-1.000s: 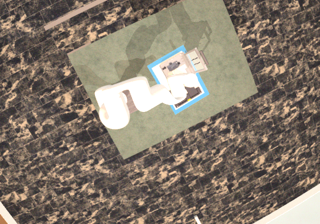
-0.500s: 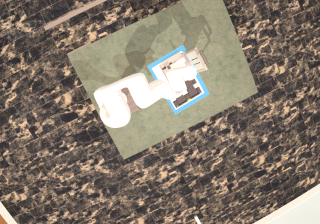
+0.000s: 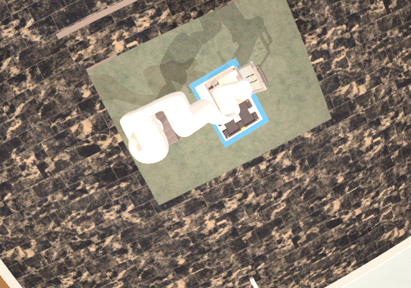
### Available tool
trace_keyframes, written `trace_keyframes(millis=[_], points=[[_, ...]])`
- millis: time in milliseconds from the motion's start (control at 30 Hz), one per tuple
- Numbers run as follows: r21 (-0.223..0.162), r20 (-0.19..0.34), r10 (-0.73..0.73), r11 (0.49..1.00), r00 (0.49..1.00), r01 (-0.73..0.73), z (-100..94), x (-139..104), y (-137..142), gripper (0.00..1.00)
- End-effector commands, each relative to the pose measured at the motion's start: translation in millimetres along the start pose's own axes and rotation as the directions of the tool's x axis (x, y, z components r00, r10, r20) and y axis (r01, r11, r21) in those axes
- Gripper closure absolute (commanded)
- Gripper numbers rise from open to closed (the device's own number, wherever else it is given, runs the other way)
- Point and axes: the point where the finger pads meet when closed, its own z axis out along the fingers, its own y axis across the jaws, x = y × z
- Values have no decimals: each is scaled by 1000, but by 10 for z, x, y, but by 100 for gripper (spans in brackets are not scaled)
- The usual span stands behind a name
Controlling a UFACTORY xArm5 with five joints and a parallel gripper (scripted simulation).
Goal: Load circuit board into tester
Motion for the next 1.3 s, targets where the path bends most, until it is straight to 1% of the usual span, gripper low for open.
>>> trace_keyframes(millis=[0,767,1000,1267], points=[[-4,0,0,1000,1000,0,-16,12,17,21],[-4,0,0,1000,1000,0,-3,15,19,21],[-4,0,0,1000,1000,0,40,16,19,21],[-4,0,0,1000,1000,0,165,19,20,21]])
